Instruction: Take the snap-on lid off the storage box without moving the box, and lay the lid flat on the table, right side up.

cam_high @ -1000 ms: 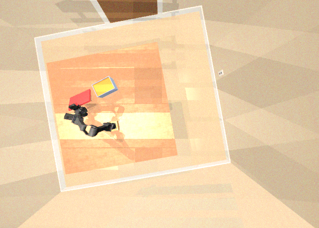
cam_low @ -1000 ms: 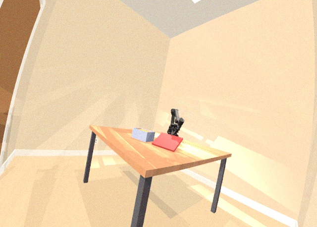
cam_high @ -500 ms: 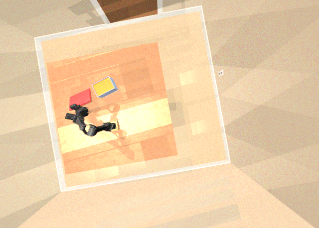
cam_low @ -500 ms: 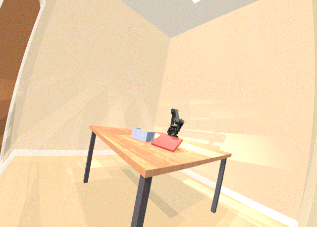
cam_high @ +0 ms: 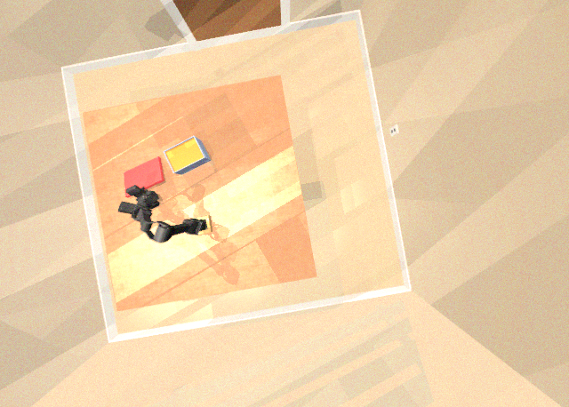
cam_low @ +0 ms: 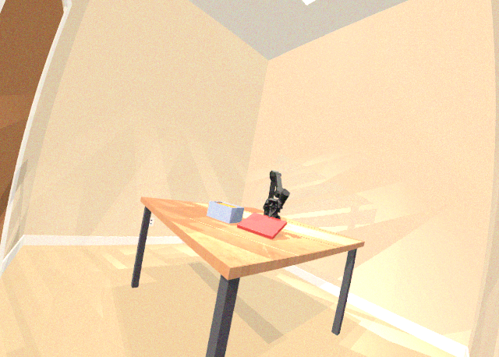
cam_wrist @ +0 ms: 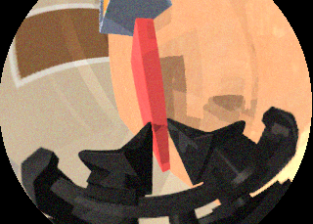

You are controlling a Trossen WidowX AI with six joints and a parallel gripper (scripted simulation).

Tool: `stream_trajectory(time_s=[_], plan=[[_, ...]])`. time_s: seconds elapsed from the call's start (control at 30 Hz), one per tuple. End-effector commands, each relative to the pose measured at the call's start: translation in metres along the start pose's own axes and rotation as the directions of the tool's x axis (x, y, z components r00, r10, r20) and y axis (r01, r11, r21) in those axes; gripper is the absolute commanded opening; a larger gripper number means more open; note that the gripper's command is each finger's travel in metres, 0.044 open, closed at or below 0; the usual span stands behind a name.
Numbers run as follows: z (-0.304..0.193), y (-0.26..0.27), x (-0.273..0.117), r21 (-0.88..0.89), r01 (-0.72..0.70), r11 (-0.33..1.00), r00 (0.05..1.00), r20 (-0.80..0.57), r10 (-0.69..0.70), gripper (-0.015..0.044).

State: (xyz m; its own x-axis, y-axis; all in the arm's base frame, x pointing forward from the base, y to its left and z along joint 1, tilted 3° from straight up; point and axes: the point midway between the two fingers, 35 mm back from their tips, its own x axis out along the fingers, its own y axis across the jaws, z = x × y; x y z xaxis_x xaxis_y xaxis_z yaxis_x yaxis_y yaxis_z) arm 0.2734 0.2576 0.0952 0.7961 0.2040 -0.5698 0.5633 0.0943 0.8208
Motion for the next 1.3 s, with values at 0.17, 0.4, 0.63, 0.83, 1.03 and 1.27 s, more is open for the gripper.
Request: stream_trajectory(time_s=[0.17,0.4,0.63,0.83,1.03,1.27], plan=[[0.003,-0.016,0.008,-0.018,0.026,1.000,1.000,0.007,-0.026,0.0000],[0.003,-0.020,0.011,-0.018,0.026,1.000,1.000,0.007,-0.026,0.0000],[0.000,-0.010,0.009,-0.018,0.025,1.000,1.000,0.006,-0.025,0.0079],[0.000,-0.010,0.009,-0.018,0.025,1.000,1.000,0.006,-0.025,0.0236],[0.001,-0.014,0.005,-0.018,0.026,1.000,1.000,0.006,-0.026,0.0354],[0.001,-0.023,-0.006,-0.018,0.027,0.999,1.000,0.006,-0.027,0.0440]])
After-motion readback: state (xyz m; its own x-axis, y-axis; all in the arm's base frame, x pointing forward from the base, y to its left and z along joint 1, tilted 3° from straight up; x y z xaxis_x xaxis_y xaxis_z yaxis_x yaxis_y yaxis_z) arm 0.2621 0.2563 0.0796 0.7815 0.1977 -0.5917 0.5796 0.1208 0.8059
